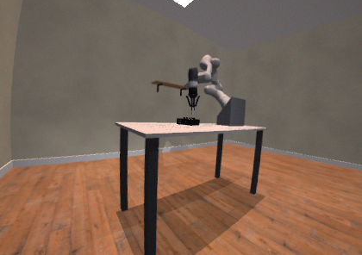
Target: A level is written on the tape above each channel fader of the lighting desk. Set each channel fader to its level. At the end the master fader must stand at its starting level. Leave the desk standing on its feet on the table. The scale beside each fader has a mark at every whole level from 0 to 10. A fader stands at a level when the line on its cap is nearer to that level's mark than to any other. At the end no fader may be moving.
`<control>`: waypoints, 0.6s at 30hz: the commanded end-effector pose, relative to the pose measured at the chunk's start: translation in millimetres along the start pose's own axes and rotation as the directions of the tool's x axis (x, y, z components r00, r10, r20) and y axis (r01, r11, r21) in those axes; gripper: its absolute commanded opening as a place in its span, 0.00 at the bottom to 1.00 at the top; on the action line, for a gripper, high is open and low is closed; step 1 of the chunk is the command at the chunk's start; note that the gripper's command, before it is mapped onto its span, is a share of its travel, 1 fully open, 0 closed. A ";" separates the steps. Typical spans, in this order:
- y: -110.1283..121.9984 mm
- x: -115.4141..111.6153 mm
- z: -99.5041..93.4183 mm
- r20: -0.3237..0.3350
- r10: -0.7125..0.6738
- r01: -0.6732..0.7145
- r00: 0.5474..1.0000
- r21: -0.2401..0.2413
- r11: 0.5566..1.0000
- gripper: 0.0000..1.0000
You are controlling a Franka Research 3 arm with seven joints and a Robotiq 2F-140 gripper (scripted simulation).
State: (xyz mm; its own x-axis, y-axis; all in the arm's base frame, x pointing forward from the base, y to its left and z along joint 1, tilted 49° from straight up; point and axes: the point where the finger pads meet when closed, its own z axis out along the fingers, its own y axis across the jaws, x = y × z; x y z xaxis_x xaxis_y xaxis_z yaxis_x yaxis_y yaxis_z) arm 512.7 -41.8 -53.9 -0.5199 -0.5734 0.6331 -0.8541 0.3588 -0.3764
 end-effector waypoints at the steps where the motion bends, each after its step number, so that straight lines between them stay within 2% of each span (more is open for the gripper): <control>1: 1.7 -3.6 -0.1 0.011 0.275 -0.275 0.962 0.020 0.961 0.00; 7: 1.6 -3.6 1.3 0.022 0.454 -0.455 0.891 0.035 0.890 0.00; 9: 1.6 -3.6 1.3 0.022 0.454 -0.455 0.891 0.035 0.890 0.00; 10: 1.6 -3.7 1.7 0.027 0.527 -0.527 0.850 0.038 0.849 0.00; 12: 1.6 -3.7 2.6 0.031 0.582 -0.582 0.813 0.039 0.812 0.00; 18: 1.6 -3.8 6.1 0.031 0.582 -0.583 0.812 0.039 0.811 0.00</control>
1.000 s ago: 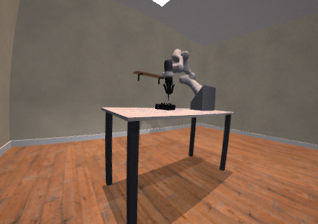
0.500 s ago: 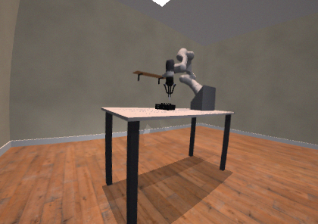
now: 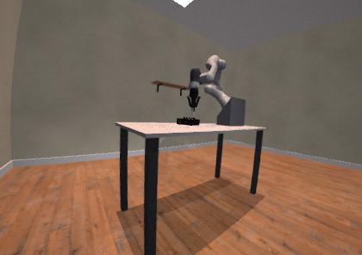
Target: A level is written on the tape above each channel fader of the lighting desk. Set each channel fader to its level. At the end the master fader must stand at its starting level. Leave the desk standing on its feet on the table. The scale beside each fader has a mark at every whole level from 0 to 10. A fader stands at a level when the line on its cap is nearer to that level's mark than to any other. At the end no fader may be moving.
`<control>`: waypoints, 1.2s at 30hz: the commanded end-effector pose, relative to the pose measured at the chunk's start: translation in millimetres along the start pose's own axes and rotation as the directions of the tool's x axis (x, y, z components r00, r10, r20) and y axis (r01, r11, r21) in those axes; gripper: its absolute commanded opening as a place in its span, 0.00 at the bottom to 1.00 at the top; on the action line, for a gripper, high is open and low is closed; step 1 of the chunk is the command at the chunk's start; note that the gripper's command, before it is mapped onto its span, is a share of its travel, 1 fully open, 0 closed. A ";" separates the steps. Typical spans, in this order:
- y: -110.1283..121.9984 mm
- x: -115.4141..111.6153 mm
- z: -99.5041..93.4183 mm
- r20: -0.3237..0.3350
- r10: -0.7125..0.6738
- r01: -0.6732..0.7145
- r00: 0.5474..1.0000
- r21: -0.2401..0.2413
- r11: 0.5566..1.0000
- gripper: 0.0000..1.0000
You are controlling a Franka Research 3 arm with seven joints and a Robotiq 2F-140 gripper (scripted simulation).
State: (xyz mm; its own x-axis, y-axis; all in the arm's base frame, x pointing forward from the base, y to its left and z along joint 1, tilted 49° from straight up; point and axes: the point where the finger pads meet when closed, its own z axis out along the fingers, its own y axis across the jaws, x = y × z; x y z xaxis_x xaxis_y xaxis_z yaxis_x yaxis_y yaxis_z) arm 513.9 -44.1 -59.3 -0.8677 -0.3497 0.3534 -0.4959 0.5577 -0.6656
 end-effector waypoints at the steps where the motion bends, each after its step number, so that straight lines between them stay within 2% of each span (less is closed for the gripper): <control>1: 1.8 -0.2 1.4 -0.003 0.118 -0.118 0.993 -0.002 0.993 0.00; 36: 2.5 -0.4 18.1 -0.003 0.118 -0.118 0.993 -0.002 0.993 0.00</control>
